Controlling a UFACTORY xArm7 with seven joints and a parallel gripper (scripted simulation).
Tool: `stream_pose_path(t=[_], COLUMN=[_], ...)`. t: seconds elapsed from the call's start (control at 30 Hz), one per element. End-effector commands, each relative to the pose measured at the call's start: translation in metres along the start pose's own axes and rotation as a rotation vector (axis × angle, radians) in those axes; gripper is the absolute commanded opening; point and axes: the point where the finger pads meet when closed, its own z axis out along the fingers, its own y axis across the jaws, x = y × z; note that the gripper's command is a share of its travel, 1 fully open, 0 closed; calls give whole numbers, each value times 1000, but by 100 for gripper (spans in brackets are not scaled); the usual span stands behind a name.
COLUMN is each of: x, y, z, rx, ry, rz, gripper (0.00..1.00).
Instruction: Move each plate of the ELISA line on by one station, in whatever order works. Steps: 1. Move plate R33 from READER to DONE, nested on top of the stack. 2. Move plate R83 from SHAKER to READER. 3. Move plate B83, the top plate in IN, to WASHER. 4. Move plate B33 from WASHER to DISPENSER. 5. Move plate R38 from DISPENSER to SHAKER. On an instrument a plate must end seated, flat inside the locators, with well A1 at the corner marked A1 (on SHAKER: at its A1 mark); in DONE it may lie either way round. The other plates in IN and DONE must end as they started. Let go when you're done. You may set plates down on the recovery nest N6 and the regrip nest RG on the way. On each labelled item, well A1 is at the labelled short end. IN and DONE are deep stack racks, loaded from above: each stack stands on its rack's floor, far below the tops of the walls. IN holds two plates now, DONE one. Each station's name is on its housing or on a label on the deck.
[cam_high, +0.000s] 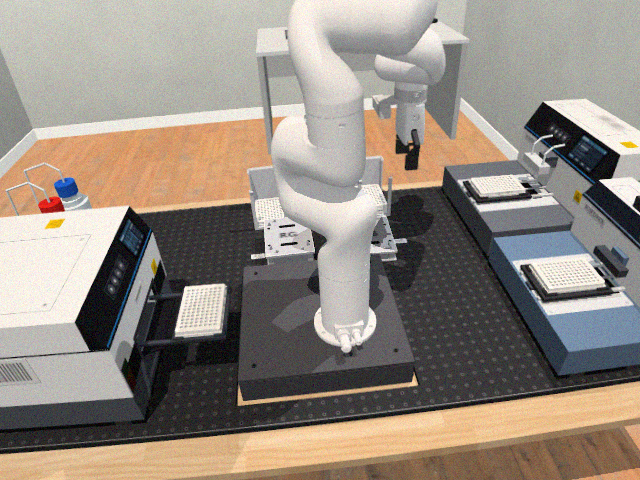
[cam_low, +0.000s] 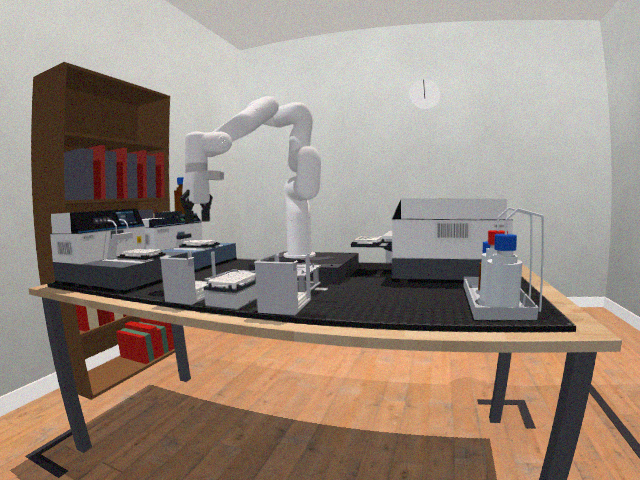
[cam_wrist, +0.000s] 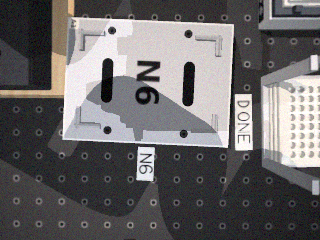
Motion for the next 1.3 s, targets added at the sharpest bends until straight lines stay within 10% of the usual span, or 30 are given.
stream_pose_path(t=[0.0, 1.27], x=[13, 118], y=[0, -28], z=[-2, -1], rx=[-4, -4], ry=[-3, -2], rz=[-1, -1], gripper=[100, 100])
